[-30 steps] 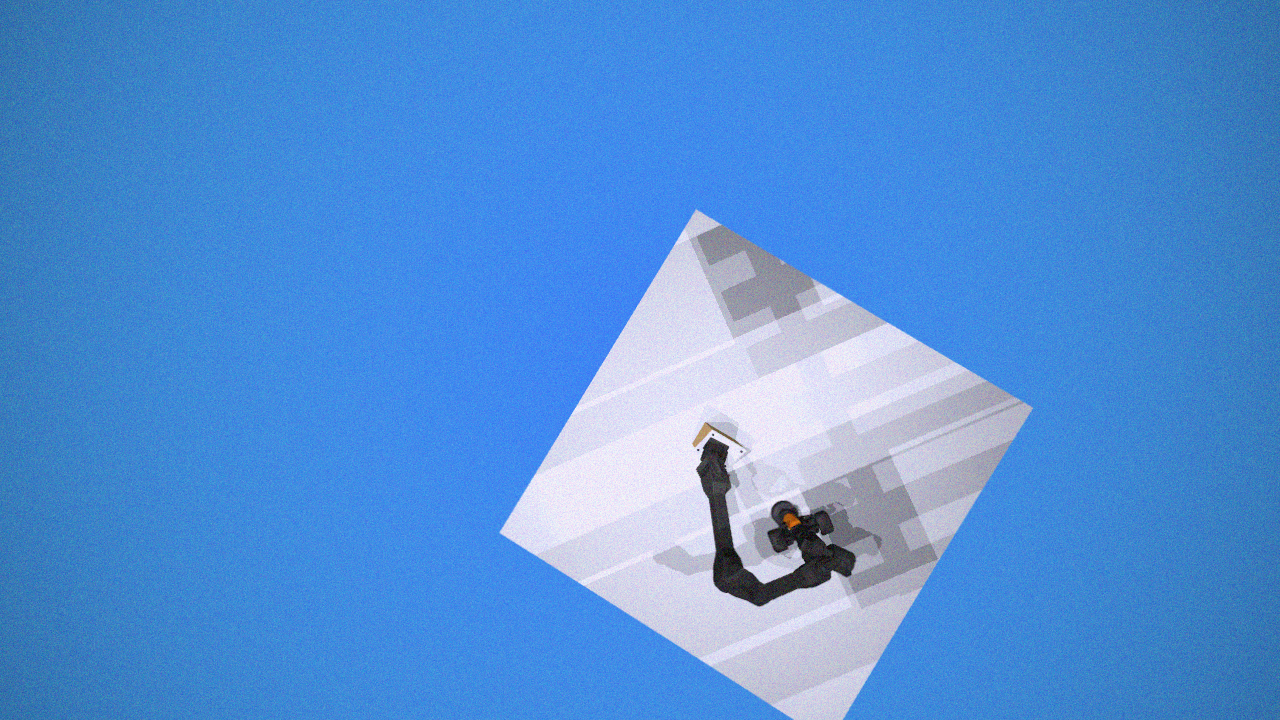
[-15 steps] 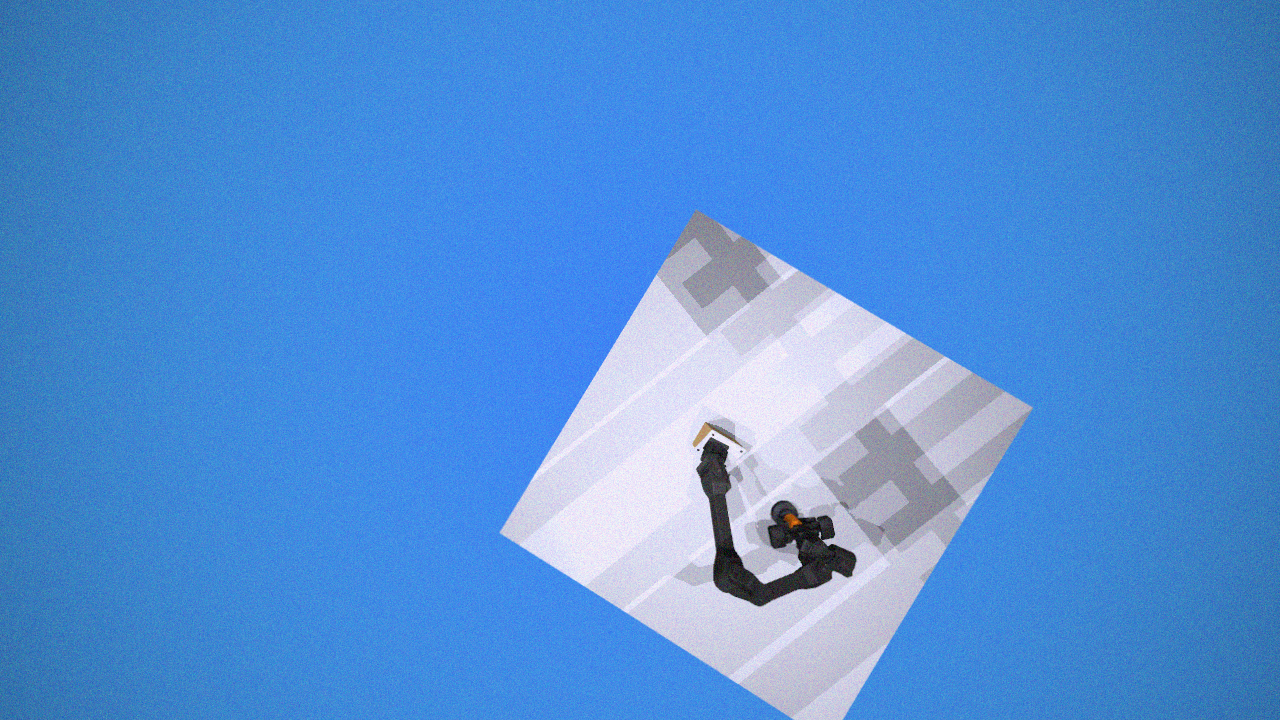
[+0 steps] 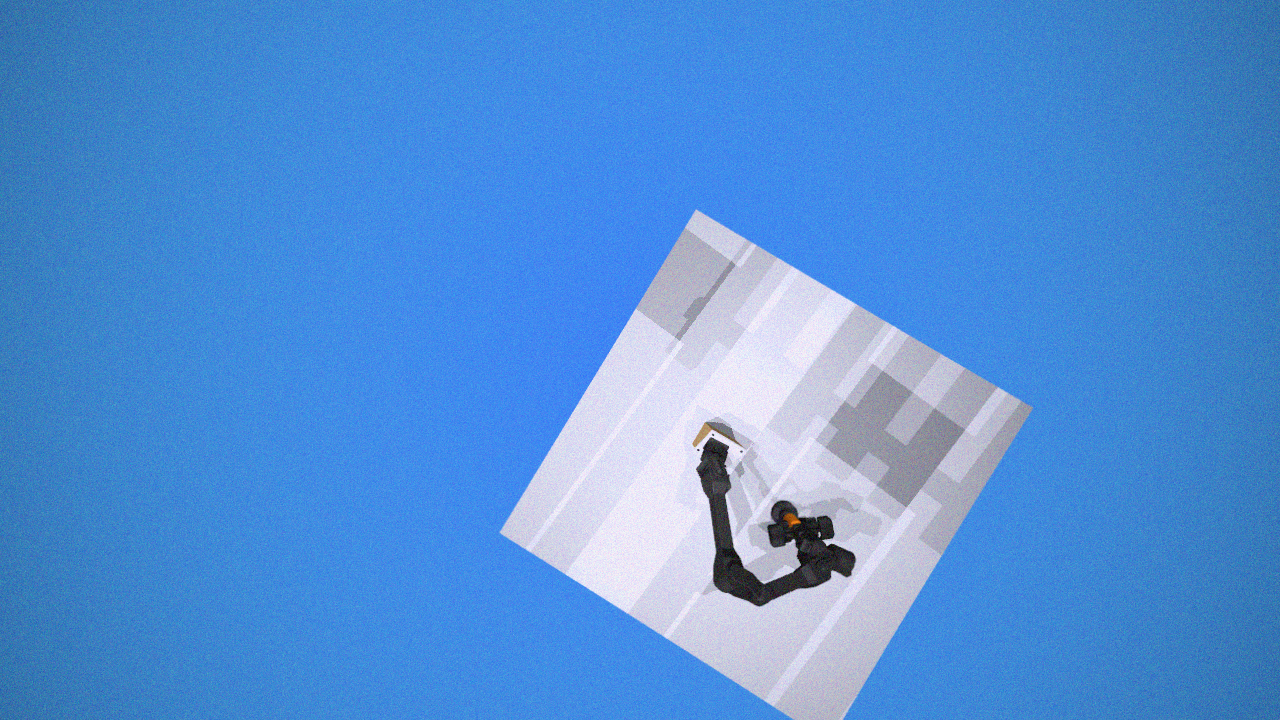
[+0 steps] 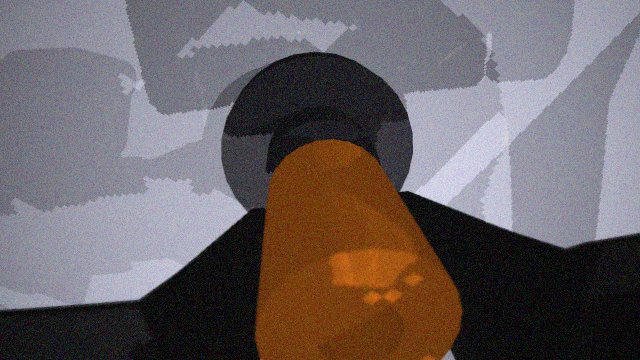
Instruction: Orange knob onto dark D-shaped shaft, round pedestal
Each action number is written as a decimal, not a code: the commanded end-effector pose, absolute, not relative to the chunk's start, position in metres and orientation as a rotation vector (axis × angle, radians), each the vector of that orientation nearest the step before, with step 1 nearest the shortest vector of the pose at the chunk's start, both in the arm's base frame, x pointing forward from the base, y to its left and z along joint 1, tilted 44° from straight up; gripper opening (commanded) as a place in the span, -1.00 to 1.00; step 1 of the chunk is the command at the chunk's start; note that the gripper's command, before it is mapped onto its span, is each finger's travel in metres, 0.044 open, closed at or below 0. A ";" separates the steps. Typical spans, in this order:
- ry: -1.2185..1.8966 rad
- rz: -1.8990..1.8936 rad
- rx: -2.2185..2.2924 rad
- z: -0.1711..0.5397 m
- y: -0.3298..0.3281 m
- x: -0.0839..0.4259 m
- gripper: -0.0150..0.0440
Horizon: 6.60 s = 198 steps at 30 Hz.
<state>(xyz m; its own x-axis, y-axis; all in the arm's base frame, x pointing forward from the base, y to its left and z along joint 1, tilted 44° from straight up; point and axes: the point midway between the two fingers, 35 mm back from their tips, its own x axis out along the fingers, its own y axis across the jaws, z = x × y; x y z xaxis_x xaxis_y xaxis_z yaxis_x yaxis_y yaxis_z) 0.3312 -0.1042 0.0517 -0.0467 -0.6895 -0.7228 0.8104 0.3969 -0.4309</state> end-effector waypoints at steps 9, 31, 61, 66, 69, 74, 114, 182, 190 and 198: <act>1.025 -1.253 0.186 0.055 -0.102 0.332 -0.49; 0.928 -1.333 0.306 0.053 -0.104 0.332 -0.49; 0.789 -1.433 0.467 0.054 -0.102 0.332 -0.49; 0.752 -1.457 0.508 0.055 -0.102 0.333 -0.49; 0.671 -1.506 0.595 0.055 -0.102 0.333 -0.49; 0.642 -1.523 0.626 0.053 -0.103 0.333 -0.49; 0.485 -1.602 0.784 0.052 -0.105 0.332 -0.49; 0.147 -1.728 1.095 0.052 -0.105 0.333 -0.49; 0.139 -1.730 1.102 0.056 -0.102 0.333 -0.49; -0.036 -1.772 1.247 0.054 -0.103 0.334 -0.49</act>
